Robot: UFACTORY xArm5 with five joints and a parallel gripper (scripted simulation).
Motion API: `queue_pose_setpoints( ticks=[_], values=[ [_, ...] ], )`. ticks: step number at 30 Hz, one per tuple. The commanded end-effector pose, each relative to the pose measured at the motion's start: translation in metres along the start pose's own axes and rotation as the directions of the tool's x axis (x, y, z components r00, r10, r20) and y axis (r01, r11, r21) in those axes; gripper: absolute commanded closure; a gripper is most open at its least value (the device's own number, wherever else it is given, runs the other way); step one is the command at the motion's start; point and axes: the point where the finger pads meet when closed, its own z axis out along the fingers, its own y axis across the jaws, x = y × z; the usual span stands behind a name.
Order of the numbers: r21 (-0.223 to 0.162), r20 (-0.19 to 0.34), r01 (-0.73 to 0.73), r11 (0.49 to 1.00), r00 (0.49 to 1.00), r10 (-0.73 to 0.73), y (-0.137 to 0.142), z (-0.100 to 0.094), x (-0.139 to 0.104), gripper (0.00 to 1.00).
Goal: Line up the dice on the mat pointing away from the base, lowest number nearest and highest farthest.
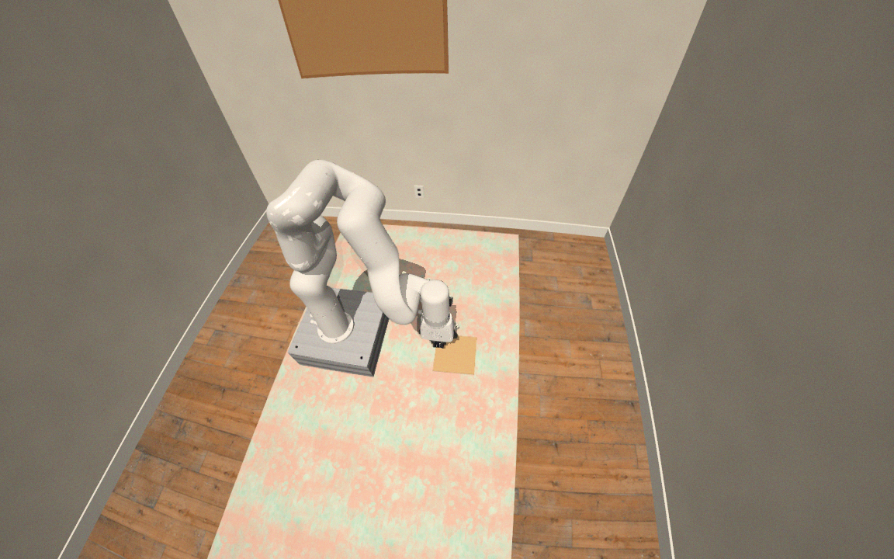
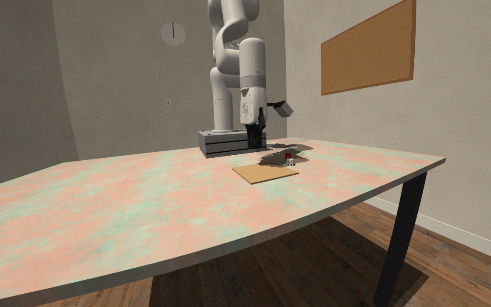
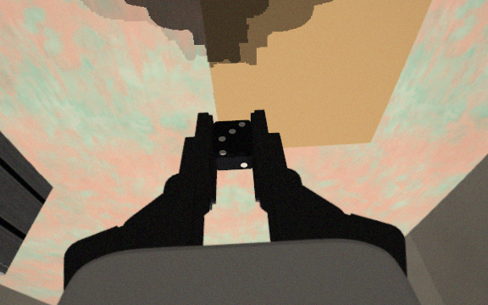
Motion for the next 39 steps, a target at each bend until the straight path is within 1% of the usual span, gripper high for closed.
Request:
queue_pose_setpoints(
  ticks=[1,7,12,39],
  values=[
    [-0.006,0.000,0.000,1.000,1.000,0.000,0.003,0.012,0.000,0.85],
    [-0.006,0.000,0.000,1.000,1.000,0.000,0.004,0.037,0.000,0.85],
    [-0.006,0.000,0.000,1.000,1.000,0.000,0.004,0.047,0.000,0.85],
    [-0.006,0.000,0.000,1.000,1.000,0.000,0.004,0.049,0.000,0.85]
  ],
)
